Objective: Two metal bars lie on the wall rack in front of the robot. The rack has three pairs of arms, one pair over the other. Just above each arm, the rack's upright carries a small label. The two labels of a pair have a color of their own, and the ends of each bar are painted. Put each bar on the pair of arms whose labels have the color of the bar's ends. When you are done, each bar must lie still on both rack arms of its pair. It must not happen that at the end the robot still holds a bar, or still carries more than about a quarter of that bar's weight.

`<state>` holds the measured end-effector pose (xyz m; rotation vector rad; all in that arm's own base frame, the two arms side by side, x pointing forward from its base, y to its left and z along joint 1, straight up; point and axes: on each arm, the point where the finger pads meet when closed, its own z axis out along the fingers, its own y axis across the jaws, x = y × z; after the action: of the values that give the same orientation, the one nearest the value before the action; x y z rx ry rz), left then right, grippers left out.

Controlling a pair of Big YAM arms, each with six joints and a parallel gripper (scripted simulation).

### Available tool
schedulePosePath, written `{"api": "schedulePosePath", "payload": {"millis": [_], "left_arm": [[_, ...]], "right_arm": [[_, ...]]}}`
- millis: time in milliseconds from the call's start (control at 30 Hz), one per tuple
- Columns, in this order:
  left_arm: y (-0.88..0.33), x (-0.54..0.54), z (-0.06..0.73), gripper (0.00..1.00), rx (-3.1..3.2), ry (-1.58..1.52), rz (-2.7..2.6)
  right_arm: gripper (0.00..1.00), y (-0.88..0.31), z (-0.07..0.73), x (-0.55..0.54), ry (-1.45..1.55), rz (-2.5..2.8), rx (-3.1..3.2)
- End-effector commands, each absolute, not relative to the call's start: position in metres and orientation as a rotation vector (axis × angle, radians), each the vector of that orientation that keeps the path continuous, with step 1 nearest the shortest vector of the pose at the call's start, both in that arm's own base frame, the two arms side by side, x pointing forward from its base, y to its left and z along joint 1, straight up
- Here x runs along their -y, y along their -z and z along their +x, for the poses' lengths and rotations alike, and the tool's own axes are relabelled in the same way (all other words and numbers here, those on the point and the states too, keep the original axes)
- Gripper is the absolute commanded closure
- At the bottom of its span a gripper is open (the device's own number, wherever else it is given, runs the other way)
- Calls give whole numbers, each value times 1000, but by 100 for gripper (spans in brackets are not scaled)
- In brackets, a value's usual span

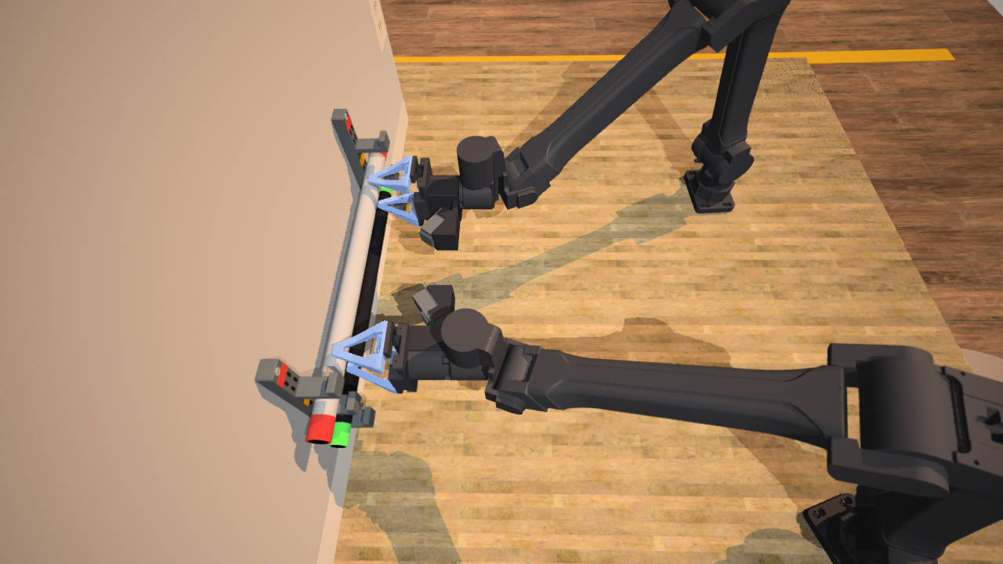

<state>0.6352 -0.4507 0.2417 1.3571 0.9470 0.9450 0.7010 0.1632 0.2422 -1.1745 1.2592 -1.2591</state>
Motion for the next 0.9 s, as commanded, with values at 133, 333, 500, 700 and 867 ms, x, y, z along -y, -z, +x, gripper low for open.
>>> {"api": "schedulePosePath", "payload": {"millis": [133, 333, 500, 700, 867], "left_arm": [[-261, 453, 651, 36, -956, -936, 1304], [-261, 452, 651, 36, -956, -936, 1304], [-261, 453, 655, 36, -956, -936, 1304], [-262, 455, 658, 36, -955, -936, 1303], [-262, 455, 661, 36, -955, -936, 1303]], "right_arm": [[35, -261, 718, -163, 1256, -1127, -1254], [35, -261, 718, -162, 1256, -1128, -1255], [35, -261, 722, -162, 1255, -1128, -1254], [35, -261, 725, -162, 1255, -1128, -1253], [35, -262, 728, -162, 1255, -1128, -1253]]}}
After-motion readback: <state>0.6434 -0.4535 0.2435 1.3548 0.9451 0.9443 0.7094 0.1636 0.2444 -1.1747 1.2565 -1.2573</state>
